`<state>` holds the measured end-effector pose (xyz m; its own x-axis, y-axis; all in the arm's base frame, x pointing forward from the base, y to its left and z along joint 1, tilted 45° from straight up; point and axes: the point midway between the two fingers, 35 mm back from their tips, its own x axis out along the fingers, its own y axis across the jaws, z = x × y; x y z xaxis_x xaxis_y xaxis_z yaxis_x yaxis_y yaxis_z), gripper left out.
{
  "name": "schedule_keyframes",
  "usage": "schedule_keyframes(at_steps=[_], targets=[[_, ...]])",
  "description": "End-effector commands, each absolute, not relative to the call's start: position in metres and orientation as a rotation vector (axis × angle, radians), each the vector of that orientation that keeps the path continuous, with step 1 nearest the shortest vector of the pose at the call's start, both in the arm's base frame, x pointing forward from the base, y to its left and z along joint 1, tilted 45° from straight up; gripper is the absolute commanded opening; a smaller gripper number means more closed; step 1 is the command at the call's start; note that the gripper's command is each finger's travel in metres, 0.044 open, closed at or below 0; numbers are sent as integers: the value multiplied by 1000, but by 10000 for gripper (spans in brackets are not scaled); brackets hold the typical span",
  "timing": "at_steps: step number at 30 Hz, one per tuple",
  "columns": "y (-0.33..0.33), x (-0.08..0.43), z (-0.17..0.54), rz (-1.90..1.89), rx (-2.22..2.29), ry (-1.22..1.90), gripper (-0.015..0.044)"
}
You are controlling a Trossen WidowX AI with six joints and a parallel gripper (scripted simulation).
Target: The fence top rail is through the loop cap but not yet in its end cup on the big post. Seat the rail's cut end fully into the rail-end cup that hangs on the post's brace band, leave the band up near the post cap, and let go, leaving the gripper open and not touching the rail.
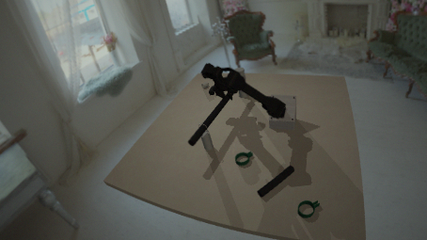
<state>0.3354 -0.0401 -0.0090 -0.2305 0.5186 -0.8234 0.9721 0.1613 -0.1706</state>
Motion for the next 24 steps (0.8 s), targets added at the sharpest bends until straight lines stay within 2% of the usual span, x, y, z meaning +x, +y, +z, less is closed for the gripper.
schedule_keyframes(at_steps=[1,24], targets=[[-48,337,-9,-962,1416,1820,0],[-57,341,-8,-962,1415,1819,0]])
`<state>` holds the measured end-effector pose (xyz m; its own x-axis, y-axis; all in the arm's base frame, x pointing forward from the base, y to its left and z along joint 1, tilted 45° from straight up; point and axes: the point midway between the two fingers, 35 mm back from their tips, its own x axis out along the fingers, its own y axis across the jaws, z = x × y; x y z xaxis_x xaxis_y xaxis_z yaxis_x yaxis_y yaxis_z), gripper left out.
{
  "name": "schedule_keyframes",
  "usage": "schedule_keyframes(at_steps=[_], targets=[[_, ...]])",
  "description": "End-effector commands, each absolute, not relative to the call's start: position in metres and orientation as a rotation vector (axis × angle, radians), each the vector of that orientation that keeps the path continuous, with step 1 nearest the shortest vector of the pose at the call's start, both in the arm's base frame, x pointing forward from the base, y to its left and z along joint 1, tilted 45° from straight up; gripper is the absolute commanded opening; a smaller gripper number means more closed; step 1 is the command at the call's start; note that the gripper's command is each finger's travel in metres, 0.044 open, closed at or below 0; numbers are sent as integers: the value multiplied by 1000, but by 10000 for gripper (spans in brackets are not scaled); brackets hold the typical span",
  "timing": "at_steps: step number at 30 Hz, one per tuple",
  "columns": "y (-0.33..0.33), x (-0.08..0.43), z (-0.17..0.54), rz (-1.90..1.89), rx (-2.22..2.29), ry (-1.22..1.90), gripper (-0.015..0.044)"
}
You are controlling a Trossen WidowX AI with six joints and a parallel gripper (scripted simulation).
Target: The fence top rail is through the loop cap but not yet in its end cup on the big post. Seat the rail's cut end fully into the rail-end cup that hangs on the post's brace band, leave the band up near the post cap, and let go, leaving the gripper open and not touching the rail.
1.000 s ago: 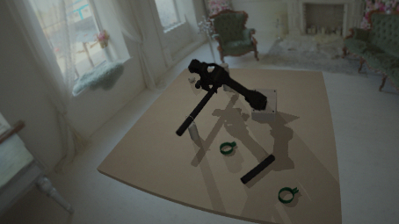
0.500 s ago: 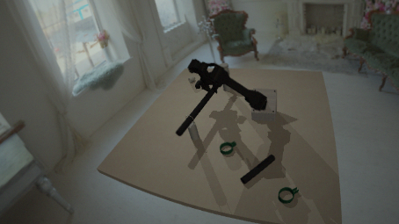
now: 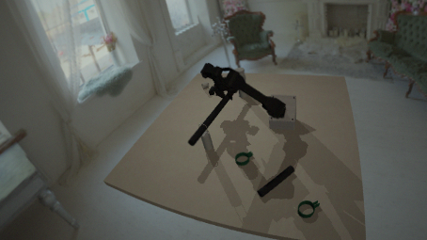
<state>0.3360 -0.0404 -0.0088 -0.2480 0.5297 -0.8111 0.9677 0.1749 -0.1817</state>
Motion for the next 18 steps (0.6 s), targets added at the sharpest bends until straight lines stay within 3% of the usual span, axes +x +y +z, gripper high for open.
schedule_keyframes(at_steps=[1,18], targets=[[-57,341,-8,-962,1415,1819,0],[-60,343,-8,-962,1415,1819,0]])
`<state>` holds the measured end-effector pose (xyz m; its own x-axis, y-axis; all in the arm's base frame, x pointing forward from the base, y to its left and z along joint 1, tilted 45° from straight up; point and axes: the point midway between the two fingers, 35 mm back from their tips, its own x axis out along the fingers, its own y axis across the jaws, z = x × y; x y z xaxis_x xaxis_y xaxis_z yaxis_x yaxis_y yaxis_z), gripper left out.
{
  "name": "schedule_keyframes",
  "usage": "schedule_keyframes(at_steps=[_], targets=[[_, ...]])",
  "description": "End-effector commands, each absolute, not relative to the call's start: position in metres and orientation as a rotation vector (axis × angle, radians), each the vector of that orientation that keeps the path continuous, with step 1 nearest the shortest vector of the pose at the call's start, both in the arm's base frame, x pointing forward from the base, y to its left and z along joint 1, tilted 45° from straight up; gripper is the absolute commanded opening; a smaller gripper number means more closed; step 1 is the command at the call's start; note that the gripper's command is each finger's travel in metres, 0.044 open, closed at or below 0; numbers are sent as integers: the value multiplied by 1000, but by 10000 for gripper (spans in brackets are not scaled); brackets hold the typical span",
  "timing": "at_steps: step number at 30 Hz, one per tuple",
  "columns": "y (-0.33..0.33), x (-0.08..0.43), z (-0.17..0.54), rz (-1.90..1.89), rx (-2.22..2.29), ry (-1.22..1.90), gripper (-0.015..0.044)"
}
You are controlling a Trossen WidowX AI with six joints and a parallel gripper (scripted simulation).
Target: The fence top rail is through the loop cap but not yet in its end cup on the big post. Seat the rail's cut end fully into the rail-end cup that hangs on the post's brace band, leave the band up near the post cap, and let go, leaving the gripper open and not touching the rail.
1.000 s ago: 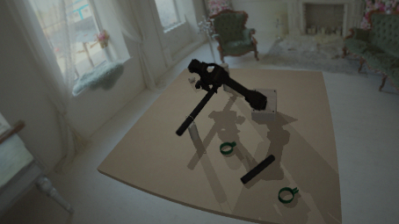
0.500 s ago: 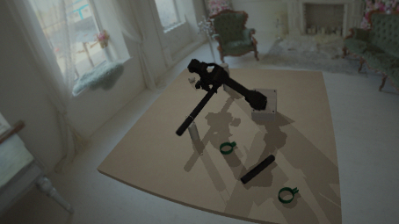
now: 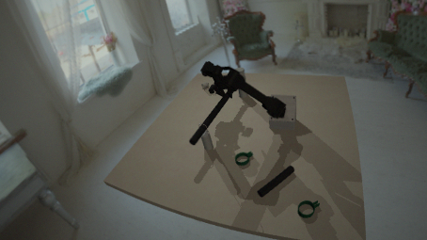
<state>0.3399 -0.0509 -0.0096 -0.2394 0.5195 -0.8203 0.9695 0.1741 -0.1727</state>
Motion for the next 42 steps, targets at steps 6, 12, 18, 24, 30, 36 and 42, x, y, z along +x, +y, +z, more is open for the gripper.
schedule_keyframes(at_steps=[6,12,18,24,30,36,42], targets=[[-63,342,-10,-962,1415,1819,0],[-65,342,-11,-962,1415,1819,0],[-66,342,-13,-962,1415,1819,0],[-68,342,-15,-962,1415,1818,0],[-70,342,-17,-962,1415,1818,0],[-72,342,-19,-962,1415,1818,0],[-74,342,-21,-962,1415,1818,0]])
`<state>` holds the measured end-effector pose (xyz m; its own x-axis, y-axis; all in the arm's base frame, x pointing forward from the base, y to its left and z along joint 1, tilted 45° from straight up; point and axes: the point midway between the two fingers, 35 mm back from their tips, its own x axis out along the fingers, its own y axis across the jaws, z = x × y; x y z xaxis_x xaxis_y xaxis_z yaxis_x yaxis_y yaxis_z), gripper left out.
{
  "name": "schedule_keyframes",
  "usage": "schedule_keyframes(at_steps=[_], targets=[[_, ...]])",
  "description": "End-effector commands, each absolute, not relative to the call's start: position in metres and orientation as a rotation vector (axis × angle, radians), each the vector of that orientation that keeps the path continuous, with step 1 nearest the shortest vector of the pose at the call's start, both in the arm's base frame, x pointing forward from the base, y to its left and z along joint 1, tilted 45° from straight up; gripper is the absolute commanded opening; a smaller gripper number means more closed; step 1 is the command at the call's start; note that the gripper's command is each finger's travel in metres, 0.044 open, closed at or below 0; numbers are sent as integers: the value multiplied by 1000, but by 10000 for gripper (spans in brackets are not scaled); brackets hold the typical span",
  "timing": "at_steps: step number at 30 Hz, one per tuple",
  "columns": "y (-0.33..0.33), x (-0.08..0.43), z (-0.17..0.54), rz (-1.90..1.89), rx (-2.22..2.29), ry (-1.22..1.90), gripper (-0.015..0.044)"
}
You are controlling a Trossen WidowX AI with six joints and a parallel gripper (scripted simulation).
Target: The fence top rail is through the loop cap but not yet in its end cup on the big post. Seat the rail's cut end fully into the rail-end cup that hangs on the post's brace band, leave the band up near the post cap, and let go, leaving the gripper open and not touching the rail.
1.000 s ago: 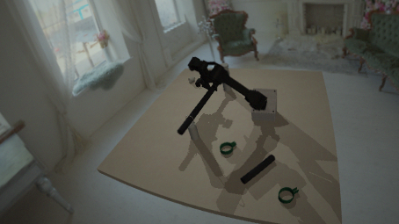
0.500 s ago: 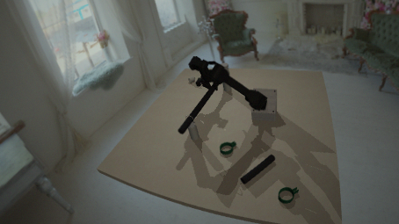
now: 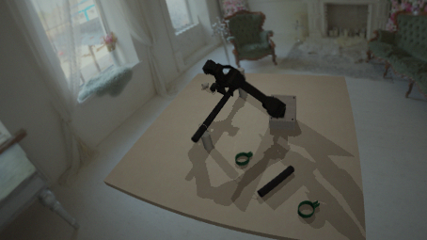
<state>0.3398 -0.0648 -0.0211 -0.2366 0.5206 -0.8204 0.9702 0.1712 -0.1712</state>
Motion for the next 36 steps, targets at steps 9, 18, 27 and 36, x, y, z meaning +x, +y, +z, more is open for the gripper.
schedule_keyframes(at_steps=[9,18,27,36], targets=[[-77,342,-24,-962,1415,1818,0],[-70,340,-26,-953,1407,1844,0],[-70,340,-26,-953,1407,1844,79],[-70,341,-18,-952,1407,1844,315]])
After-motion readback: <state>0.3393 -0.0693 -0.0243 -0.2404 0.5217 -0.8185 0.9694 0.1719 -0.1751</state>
